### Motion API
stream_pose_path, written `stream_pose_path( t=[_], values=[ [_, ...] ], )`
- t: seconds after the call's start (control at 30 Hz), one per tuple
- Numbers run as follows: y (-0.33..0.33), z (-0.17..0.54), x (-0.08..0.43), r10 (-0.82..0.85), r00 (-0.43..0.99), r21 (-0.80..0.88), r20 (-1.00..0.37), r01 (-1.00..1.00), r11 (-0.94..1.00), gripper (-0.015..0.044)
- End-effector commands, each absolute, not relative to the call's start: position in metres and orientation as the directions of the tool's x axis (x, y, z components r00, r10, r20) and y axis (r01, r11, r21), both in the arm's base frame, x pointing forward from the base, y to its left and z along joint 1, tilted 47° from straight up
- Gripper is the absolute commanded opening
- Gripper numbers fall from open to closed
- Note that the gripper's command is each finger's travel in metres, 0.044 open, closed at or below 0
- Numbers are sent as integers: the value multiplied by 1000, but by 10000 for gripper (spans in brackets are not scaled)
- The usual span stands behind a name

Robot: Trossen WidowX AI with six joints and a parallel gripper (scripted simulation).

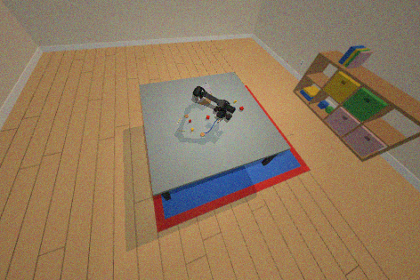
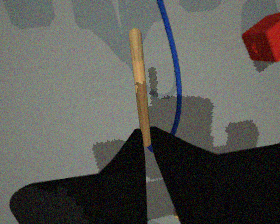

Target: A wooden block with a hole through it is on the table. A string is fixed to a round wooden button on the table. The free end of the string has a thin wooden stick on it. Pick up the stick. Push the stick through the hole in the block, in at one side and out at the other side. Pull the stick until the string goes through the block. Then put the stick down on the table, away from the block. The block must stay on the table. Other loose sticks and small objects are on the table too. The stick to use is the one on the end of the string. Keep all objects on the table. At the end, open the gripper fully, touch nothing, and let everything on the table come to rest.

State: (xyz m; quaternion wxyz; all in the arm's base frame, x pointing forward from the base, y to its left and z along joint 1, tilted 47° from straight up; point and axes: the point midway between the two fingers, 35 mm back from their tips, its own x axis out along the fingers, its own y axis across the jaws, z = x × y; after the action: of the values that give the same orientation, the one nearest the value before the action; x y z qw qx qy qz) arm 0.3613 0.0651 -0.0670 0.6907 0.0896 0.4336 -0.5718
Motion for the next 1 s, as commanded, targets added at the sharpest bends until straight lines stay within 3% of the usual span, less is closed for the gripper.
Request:
stream_pose_path(
  t=[0.0, 0.37, 0.77, 0.97],
  values=[
    [62, -65, 365, -714, -29, -297, -699, 921, 253, 0],
    [57, -60, 371, -715, -29, -17, -698, 1000, -23, 0],
    [50, -54, 377, -716, -29, 290, -697, 903, -318, 0],
    [50, -54, 378, -716, -29, 325, -697, 878, -352, 0]
  ],
)
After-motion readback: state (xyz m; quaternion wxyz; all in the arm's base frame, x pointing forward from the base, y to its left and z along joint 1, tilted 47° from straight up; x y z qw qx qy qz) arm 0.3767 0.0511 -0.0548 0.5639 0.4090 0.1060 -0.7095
